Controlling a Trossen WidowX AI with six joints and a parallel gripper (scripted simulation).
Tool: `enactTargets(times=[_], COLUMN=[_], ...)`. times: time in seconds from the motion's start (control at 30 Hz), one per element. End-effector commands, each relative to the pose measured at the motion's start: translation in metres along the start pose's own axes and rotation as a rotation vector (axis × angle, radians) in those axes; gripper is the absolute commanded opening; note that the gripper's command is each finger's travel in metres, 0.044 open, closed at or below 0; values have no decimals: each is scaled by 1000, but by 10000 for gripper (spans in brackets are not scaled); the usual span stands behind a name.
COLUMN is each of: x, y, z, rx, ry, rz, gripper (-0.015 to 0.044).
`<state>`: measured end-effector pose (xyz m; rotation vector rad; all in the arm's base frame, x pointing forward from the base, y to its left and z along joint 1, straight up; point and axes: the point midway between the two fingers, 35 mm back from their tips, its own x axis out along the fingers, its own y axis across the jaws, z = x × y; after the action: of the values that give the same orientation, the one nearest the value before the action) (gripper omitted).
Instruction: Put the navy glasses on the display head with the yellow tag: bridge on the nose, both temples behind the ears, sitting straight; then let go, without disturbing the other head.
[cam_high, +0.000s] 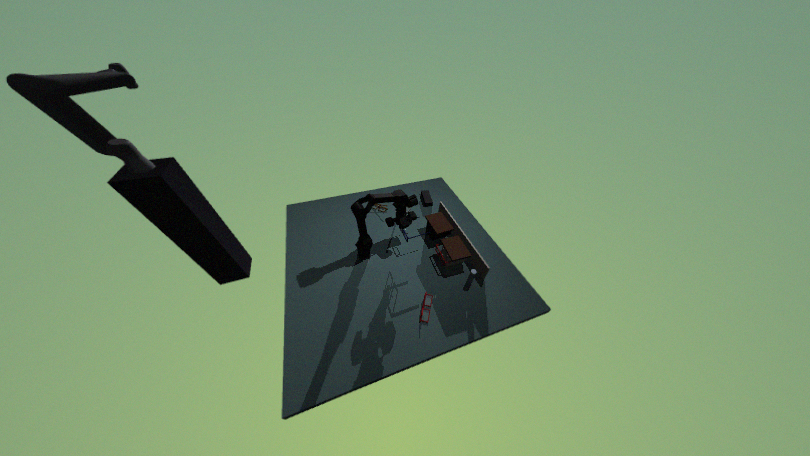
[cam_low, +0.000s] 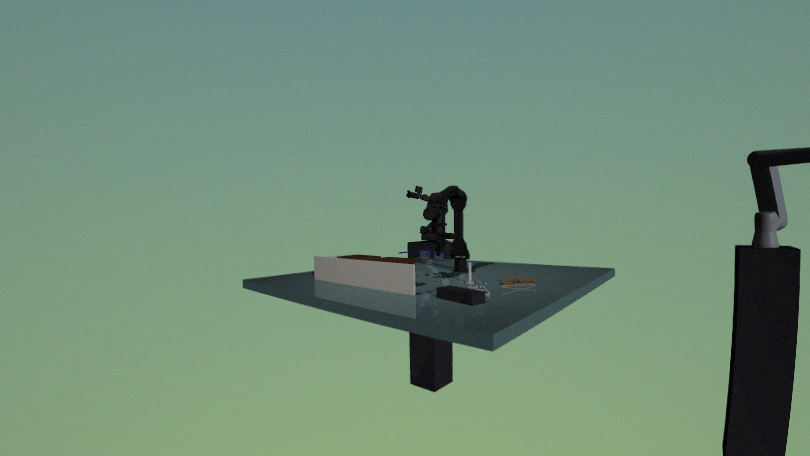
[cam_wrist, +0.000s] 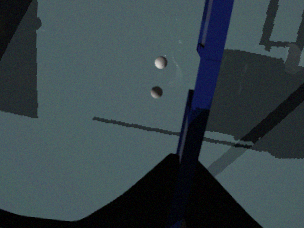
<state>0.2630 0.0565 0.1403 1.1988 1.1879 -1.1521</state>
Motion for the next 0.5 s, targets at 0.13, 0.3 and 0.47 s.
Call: enactTargets(times=[0.13, 0.3, 0.47], x=[10, 16, 22], y=[-1, -1, -1], z=[0, 0, 0], rx=[4, 4, 4], ry=[-8, -8, -8], rz=[-1, -1, -1], gripper=[0, 0, 0])
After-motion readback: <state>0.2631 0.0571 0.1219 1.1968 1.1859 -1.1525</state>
